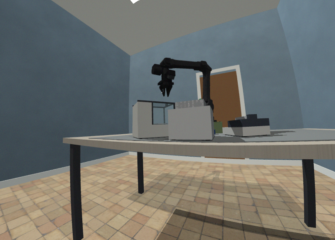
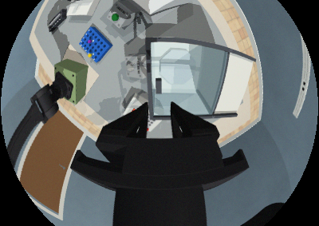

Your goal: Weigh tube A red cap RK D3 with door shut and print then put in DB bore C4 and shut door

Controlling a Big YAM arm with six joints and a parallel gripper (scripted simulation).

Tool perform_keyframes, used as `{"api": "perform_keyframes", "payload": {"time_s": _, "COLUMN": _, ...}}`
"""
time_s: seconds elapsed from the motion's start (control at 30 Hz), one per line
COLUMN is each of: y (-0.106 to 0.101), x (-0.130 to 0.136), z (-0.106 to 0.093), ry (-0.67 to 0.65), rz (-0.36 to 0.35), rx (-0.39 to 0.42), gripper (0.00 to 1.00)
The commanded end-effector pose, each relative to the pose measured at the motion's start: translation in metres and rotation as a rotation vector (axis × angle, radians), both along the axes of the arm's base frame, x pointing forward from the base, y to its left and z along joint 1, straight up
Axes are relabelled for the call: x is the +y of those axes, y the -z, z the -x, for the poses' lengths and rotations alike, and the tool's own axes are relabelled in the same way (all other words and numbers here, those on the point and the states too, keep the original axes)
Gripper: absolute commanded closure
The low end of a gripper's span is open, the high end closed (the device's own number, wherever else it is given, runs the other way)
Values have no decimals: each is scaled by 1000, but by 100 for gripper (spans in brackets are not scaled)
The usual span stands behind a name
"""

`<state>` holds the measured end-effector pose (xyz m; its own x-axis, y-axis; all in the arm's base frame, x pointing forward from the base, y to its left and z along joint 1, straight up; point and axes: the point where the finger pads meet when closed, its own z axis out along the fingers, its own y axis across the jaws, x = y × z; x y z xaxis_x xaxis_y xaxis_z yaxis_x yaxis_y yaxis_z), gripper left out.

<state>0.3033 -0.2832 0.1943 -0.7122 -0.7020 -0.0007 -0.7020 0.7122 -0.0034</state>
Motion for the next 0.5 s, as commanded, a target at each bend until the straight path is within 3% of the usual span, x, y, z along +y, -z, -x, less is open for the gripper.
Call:
{"api": "perform_keyframes", "payload": {"time_s": 0.0, "y": -15, "x": -6, "z": -7, "ry": 1, "rz": 25, "rx": -24, "gripper": 70}}
{"api": "perform_keyframes", "payload": {"time_s": 0.3, "y": -15, "x": -6, "z": -7, "ry": 1, "rz": 25, "rx": -24, "gripper": 70}}
{"api": "perform_keyframes", "payload": {"time_s": 0.33, "y": -24, "x": -16, "z": -8, "ry": 0, "rz": 35, "rx": -37, "gripper": 100}}
{"api": "perform_keyframes", "payload": {"time_s": 0.37, "y": -14, "x": -8, "z": -6, "ry": 0, "rz": 25, "rx": -26, "gripper": 100}}
{"api": "perform_keyframes", "payload": {"time_s": 0.47, "y": -14, "x": -8, "z": -6, "ry": 0, "rz": 25, "rx": -26, "gripper": 100}}
